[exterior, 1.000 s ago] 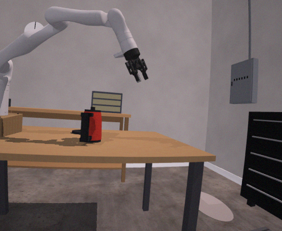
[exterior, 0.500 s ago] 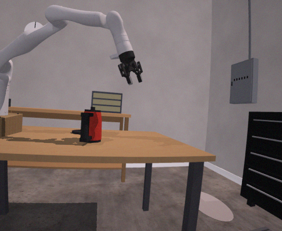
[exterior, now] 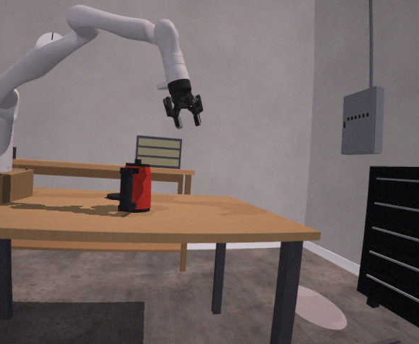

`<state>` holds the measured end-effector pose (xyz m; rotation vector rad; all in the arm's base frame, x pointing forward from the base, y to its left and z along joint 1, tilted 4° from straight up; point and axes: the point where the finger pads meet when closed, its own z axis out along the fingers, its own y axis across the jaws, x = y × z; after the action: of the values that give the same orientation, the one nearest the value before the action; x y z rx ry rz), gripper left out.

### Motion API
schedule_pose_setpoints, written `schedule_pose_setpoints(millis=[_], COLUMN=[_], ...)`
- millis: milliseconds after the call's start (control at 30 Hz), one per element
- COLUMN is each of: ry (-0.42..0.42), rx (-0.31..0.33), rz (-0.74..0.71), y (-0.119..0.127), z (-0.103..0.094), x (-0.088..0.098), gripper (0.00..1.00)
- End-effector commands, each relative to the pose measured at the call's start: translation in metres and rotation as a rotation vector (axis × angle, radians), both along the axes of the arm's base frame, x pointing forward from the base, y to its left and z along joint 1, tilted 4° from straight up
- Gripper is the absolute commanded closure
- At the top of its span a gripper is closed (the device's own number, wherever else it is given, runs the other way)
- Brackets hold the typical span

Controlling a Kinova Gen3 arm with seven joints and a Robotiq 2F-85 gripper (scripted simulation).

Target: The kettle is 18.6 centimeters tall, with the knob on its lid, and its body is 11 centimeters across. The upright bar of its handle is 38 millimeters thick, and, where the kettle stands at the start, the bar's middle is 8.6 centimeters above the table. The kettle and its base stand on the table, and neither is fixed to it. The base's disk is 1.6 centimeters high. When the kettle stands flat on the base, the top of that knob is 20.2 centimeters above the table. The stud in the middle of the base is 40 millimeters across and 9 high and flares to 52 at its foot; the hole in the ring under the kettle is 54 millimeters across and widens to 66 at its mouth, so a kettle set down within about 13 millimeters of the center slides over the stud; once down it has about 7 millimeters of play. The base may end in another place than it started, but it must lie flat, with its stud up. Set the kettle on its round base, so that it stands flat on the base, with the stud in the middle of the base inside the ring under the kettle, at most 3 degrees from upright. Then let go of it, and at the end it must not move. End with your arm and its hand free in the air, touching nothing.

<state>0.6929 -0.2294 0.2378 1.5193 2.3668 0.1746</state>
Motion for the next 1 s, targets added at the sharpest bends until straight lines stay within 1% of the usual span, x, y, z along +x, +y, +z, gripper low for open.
schedule_pose_setpoints(millis=[0, 500, 567, 967], ry=[-0.003, 0.077, 0.077, 0.131], rx=[0.000, 0.046, 0.046, 0.073], rz=[0.002, -0.176, -0.176, -0.314], y=[0.006, 0.022, 0.022, 0.032], z=[0.005, -0.005, -0.005, -0.011], x=[-0.001, -0.044, -0.044, -0.079], gripper=[0.20, 0.20, 0.20, 0.20])
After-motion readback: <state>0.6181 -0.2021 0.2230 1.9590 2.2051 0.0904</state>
